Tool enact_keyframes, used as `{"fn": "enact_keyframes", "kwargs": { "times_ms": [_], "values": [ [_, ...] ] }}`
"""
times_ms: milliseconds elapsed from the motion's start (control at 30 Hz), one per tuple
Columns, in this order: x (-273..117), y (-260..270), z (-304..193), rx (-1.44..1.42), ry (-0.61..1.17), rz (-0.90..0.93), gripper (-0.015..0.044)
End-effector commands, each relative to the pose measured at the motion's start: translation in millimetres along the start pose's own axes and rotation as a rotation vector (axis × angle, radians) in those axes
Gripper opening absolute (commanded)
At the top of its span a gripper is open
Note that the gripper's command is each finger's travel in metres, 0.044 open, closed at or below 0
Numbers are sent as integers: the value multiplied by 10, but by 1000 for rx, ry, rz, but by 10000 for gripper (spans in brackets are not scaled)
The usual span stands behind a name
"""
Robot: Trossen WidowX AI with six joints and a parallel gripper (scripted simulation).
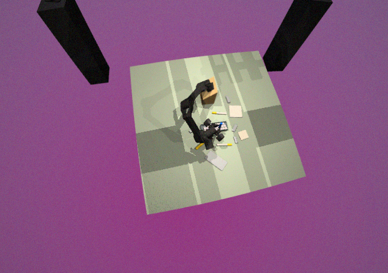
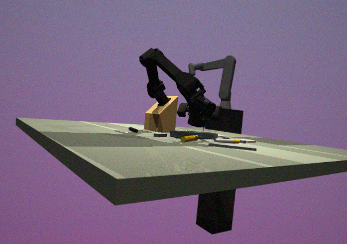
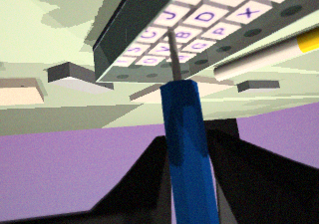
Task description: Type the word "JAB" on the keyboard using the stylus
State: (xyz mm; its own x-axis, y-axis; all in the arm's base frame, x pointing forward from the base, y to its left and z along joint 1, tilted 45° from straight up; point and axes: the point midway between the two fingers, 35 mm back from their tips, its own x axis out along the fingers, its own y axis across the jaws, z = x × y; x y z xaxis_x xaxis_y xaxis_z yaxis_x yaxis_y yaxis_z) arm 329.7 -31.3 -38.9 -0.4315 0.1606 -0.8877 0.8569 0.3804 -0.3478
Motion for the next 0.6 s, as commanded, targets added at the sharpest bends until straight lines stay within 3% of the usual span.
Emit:
{"fn": "enact_keyframes", "kwargs": {
  "times_ms": [0,567],
  "values": [
    [16,3,23,-6,-4,-1,81],
    [47,3,77,-6,-4,-1,81]
  ]
}}
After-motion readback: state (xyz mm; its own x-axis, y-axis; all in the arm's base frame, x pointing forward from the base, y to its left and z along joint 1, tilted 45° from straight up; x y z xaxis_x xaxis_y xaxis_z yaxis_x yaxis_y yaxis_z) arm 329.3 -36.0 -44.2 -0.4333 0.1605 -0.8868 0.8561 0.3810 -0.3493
